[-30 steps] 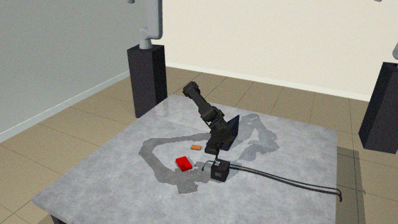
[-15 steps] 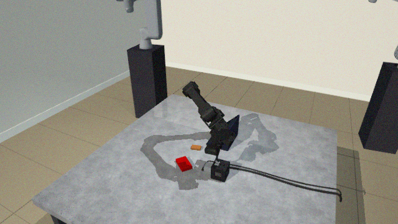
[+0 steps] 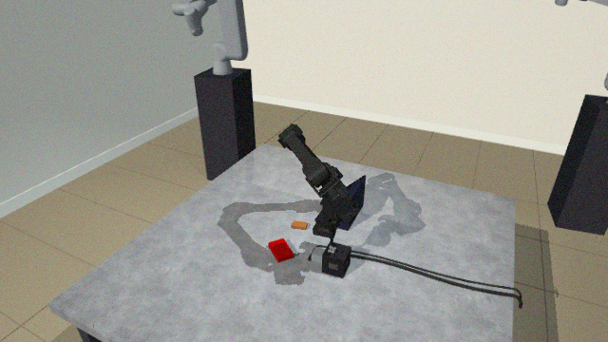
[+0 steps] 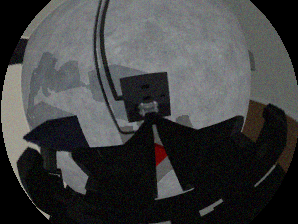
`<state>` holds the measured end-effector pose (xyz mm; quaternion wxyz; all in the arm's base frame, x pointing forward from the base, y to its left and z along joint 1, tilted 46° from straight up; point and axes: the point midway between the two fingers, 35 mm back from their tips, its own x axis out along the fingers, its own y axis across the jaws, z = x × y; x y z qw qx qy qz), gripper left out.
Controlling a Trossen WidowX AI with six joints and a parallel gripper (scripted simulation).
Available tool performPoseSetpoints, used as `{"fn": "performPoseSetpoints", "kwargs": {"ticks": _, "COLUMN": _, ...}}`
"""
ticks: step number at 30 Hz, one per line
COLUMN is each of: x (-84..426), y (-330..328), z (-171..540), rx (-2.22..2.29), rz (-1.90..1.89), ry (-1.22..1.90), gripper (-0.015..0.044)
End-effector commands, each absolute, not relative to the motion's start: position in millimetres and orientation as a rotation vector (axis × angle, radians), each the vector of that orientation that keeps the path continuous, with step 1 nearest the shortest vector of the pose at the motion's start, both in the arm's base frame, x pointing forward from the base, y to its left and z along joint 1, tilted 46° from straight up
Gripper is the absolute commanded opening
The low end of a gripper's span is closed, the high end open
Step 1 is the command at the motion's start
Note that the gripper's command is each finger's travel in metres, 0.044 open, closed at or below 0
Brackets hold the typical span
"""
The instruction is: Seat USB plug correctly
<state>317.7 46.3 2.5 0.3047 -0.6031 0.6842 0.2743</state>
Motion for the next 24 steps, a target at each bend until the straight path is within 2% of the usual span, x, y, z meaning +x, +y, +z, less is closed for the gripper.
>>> {"fn": "performPoseSetpoints", "kwargs": {"ticks": 1, "x": 317.4, "y": 46.9, "z": 1.5, "rx": -1.591, "rz": 0.735, "ry": 1.807, "gripper": 0.0000}}
{"fn": "performPoseSetpoints", "kwargs": {"ticks": 24, "x": 317.4, "y": 45.9, "z": -1.5, "rx": -1.579, "rz": 0.743, "ry": 1.796, "gripper": 0.0000}}
